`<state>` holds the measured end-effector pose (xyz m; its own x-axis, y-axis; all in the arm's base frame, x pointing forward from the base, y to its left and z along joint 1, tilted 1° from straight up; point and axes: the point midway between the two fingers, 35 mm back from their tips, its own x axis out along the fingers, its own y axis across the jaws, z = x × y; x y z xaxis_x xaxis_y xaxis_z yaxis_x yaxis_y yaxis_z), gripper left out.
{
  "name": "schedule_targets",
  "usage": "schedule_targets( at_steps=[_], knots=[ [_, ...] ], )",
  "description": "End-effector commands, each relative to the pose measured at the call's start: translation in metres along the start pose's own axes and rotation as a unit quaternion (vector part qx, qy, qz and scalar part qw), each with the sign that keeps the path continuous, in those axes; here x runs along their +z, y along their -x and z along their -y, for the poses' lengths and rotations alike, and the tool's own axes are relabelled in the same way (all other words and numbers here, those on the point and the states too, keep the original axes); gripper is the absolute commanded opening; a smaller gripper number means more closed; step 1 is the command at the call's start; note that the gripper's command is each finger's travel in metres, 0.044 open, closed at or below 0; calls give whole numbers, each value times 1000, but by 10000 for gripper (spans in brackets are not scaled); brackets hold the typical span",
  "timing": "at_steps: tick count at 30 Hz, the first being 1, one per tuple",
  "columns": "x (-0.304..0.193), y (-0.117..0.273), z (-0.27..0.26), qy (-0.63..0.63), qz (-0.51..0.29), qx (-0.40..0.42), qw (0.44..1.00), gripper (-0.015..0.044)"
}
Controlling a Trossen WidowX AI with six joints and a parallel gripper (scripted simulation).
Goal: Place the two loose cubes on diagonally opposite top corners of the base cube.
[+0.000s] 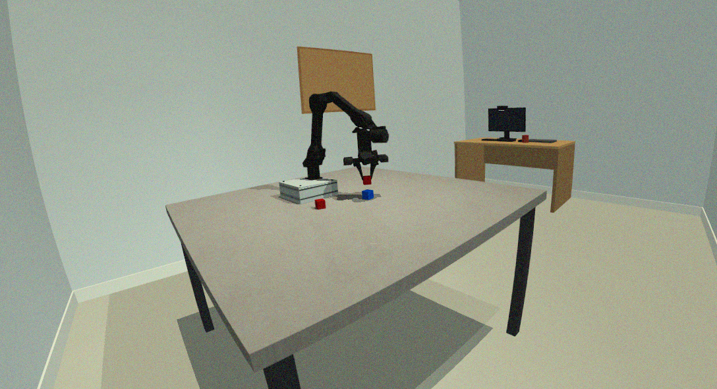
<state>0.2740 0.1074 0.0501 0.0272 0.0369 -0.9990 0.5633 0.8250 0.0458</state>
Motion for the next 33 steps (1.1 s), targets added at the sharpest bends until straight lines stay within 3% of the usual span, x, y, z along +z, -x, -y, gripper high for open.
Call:
schedule_targets(
  at_steps=[1,33],
  knots=[
    [0,-11,1,4,-1,-3,1000,105],
    [-1,-23,1,3,-1,-3,1000,105]
  ],
)
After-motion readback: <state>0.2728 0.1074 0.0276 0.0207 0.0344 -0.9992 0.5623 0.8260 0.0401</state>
